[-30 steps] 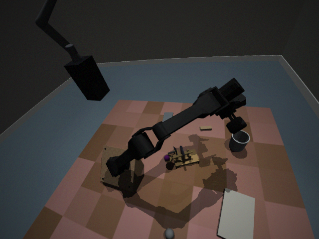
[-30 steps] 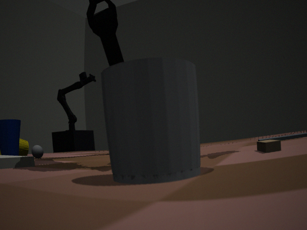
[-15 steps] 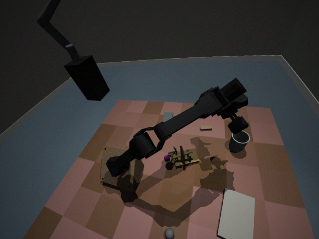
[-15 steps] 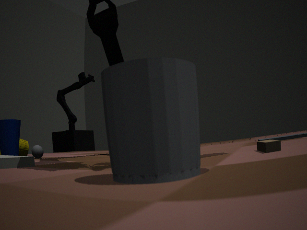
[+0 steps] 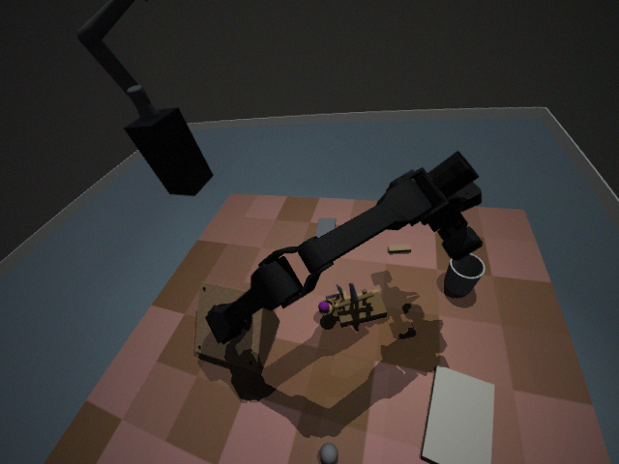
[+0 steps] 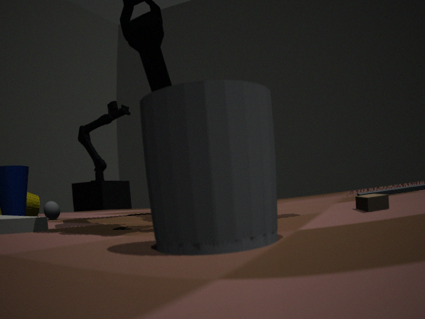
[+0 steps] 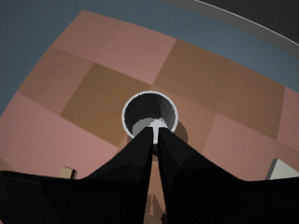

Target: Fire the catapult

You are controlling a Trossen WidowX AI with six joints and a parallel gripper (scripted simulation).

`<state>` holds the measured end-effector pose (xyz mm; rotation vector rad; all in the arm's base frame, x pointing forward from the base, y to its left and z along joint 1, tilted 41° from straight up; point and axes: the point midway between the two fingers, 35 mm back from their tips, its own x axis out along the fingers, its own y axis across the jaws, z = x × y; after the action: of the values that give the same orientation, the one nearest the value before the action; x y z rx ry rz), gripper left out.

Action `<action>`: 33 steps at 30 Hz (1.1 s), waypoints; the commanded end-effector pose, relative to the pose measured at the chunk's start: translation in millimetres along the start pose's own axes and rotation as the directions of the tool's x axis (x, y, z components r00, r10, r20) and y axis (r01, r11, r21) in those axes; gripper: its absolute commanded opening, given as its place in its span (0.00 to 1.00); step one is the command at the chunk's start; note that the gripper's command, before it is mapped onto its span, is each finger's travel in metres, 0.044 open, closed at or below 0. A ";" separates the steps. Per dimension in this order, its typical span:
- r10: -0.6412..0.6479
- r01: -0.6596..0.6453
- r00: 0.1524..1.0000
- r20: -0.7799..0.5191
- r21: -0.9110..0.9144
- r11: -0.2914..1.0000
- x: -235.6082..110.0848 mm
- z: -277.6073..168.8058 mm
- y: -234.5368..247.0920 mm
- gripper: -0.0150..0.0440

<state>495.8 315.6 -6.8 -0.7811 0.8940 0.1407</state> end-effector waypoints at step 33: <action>-0.153 -0.230 0.873 -0.463 -0.668 0.708 -27.0 -191.8 102.2 0.25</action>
<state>330.6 278.5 -108.3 -1.4770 1.3237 0.3338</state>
